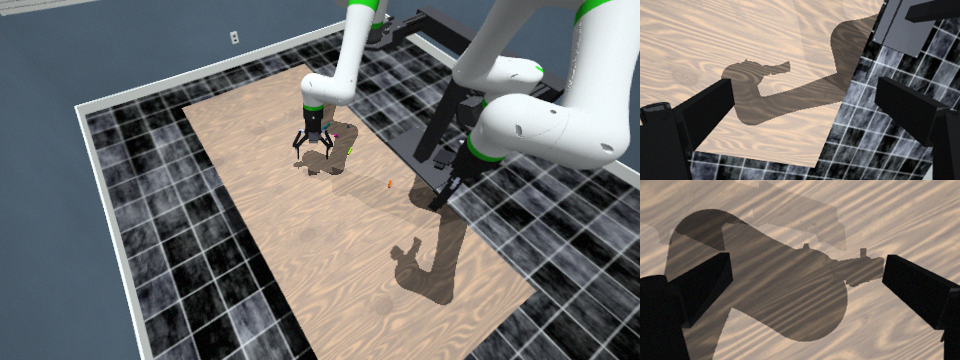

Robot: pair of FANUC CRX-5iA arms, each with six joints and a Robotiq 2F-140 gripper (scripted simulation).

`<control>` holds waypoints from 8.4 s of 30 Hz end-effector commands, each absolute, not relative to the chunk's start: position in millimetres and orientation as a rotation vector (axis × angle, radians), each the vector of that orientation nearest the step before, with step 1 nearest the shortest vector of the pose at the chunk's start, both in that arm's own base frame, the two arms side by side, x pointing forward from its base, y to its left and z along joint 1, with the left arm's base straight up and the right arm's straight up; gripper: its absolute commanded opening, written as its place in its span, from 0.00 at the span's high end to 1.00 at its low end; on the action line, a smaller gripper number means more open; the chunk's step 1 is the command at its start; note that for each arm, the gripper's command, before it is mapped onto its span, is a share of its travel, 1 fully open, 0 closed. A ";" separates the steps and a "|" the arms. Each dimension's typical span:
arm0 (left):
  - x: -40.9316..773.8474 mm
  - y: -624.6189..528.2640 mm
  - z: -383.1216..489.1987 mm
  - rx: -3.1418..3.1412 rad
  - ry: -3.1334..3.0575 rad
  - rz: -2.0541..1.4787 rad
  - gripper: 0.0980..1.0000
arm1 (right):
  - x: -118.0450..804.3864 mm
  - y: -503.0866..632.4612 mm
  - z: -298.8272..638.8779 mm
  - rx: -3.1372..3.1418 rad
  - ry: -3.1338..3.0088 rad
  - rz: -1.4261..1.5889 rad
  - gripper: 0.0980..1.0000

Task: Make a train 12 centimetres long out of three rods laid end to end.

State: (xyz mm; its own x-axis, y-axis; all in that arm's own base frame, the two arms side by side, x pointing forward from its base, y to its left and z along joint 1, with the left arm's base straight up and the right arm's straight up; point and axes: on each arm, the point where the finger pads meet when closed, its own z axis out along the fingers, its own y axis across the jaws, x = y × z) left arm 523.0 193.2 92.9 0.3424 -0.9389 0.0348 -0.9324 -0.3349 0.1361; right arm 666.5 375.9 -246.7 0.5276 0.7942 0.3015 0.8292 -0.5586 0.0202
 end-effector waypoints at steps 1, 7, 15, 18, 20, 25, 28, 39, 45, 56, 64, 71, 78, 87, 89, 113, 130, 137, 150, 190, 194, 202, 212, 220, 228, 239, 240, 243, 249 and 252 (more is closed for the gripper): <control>495.3 254.5 112.7 2.695 -1.376 -0.072 0.00 | 611.6 358.1 -243.1 -2.574 -1.620 -0.335 0.00; 450.1 319.2 133.9 2.899 -0.919 -0.065 0.00 | 545.1 326.7 -241.0 -2.457 -1.886 -0.185 0.00; 381.3 389.3 160.4 3.043 -0.323 -0.057 0.00 | 476.2 284.6 -234.6 -2.287 -2.153 -0.013 0.00; 350.2 413.2 170.9 3.067 -0.072 -0.052 0.00 | 473.3 282.6 -234.2 -2.278 -2.164 -0.005 0.00; 328.6 427.7 177.9 3.072 0.096 -0.050 0.00 | 473.3 282.6 -234.2 -2.278 -2.164 -0.005 0.00; 283.3 453.4 191.8 3.053 0.432 -0.044 0.00 | 473.3 282.6 -234.2 -2.278 -2.164 -0.005 0.00; 241.8 473.4 204.2 3.014 0.684 -0.039 0.00 | 473.3 282.6 -234.2 -2.278 -2.164 -0.005 0.00; 107.9 504.6 240.7 2.697 1.565 -0.020 0.00 | 473.3 282.6 -234.2 -2.278 -2.164 -0.005 0.00; 68.1 506.4 251.2 2.553 1.803 -0.014 0.00 | 473.3 282.6 -234.2 -2.278 -2.164 -0.005 0.00; 3.6 502.1 268.1 2.270 2.168 -0.003 0.00 | 473.3 282.6 -234.2 -2.278 -2.164 -0.005 0.00; -8.5 500.3 271.3 2.209 2.233 0.000 0.00 | 473.3 282.6 -234.2 -2.278 -2.164 -0.005 0.00; -11.0 499.9 272.0 2.197 2.246 0.000 0.00 | 473.3 282.6 -234.2 -2.278 -2.164 -0.005 0.00; -11.0 499.9 272.0 2.197 2.246 0.000 0.00 | 473.3 282.6 -234.2 -2.278 -2.164 -0.005 0.00; -11.0 499.9 272.0 2.197 2.246 0.000 0.00 | 473.3 282.6 -234.2 -2.278 -2.164 -0.005 0.00; -11.0 499.9 272.0 2.197 2.246 0.000 0.00 | 473.3 282.6 -234.2 -2.278 -2.164 -0.005 0.00; -11.0 499.9 272.0 2.197 2.246 0.000 0.00 | 415.1 290.4 -234.8 -1.837 -2.550 -0.003 0.00; -11.0 499.9 272.0 2.197 2.246 0.000 0.00 | 353.1 287.5 -234.4 -1.279 -2.871 -0.001 0.00; -11.0 499.9 272.0 2.197 2.246 0.000 0.00 | 353.1 287.5 -234.4 -1.279 -2.871 -0.001 0.00; -11.0 499.9 272.0 2.197 2.246 0.000 0.00 | 353.1 287.5 -234.4 -1.279 -2.871 -0.001 0.00; -11.0 499.9 272.0 2.197 2.246 0.000 0.00 | 353.1 287.5 -234.4 -1.279 -2.871 -0.001 0.00; -11.0 499.9 272.0 2.197 2.246 0.000 0.00 | 353.1 287.5 -234.4 -1.279 -2.871 -0.001 0.00; -11.0 499.9 272.0 2.197 2.246 0.000 0.00 | 353.1 287.5 -234.4 -1.279 -2.871 -0.001 0.00; -11.0 499.9 272.0 2.197 2.246 0.000 0.00 | 358.3 294.9 -234.6 -1.279 -2.871 -0.001 0.00; -11.0 499.9 272.0 2.197 2.246 0.000 0.00 | 403.6 357.8 -235.3 -1.278 -2.871 -0.002 0.00; -11.0 499.9 272.0 2.197 2.246 0.000 0.00 | 438.1 404.7 -234.1 -1.278 -2.871 -0.003 0.00; -11.0 499.9 272.0 2.197 2.246 0.000 0.00 | 438.1 404.7 -234.1 -1.278 -2.871 -0.003 0.00; -11.0 499.9 272.0 2.197 2.246 0.000 0.00 | 438.1 404.7 -234.1 -1.278 -2.871 -0.003 0.00; -11.0 499.9 272.0 2.197 2.246 0.000 0.00 | 438.1 404.7 -234.1 -1.278 -2.871 -0.003 0.00; -11.0 499.9 272.0 2.197 2.246 0.000 0.00 | 438.1 404.7 -234.1 -1.278 -2.871 -0.003 0.00; -11.0 499.9 272.0 2.197 2.246 0.000 0.00 | 438.1 404.7 -234.1 -1.278 -2.871 -0.003 0.00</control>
State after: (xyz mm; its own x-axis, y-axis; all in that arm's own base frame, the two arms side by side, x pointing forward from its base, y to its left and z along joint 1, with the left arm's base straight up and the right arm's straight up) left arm -11.1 499.6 271.1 -0.0221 0.9998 -0.0019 0.9998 0.0221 -0.0002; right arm 437.3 403.9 -235.2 -0.6691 0.7431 0.0000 0.7431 0.6691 -0.0003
